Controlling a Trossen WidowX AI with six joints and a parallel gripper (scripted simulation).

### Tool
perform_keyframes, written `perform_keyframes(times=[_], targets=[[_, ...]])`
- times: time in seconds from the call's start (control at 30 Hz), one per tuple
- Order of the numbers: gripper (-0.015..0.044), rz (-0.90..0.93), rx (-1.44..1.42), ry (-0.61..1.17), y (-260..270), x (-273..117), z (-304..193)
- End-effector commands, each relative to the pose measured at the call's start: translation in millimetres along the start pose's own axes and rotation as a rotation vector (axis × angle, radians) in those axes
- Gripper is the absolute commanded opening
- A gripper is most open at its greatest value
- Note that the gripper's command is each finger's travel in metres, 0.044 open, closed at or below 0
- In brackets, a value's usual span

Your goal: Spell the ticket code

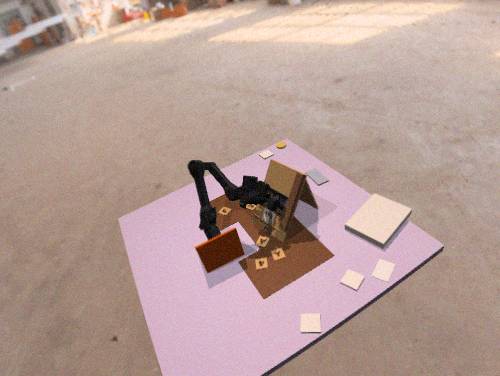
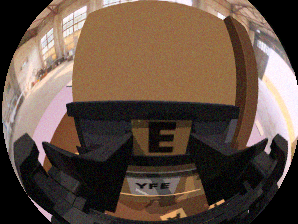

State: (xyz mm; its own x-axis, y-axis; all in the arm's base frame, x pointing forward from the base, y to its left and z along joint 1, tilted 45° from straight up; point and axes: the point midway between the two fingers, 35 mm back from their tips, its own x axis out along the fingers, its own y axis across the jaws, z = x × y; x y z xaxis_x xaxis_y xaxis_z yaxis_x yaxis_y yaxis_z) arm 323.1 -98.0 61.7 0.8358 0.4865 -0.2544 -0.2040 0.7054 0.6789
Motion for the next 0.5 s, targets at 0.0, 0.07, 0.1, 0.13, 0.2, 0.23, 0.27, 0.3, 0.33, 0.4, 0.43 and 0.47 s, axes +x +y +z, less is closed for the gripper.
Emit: perform_keyframes(times=[0.0, 0.07, 0.1, 0.13, 0.2, 0.23, 0.27, 0.3, 0.33, 0.4, 0.43, 0.47], targets=[[0.0, 0.004, -0.004, 0.001, -2.1, 0.3, -0.4], [0.0, 0.004, -0.004, 0.001, -3.1, 0.3, -0.4], [0.0, 0.004, -0.004, 0.001, -3.6, 0.3, -0.4], [0.0, 0.004, -0.004, 0.001, -4.1, 0.3, -0.4], [0.0, 0.004, -0.004, 0.001, -5.2, 0.3, -0.4], [0.0, 0.004, -0.004, 0.001, -5.7, 0.3, -0.4], [0.0, 0.004, -0.004, 0.001, -6.2, 0.3, -0.3], [0.0, 0.004, -0.004, 0.001, -6.7, 0.3, -0.3], [0.0, 0.003, -0.004, 0.001, -7.2, 0.3, -0.3], [0.0, 0.003, -0.004, 0.001, -8.3, 0.3, -0.3], [0.0, 0.003, -0.004, 0.001, -8.8, 0.3, -0.3], [0.0, 0.003, -0.004, 0.001, -9.3, 0.3, -0.3]])
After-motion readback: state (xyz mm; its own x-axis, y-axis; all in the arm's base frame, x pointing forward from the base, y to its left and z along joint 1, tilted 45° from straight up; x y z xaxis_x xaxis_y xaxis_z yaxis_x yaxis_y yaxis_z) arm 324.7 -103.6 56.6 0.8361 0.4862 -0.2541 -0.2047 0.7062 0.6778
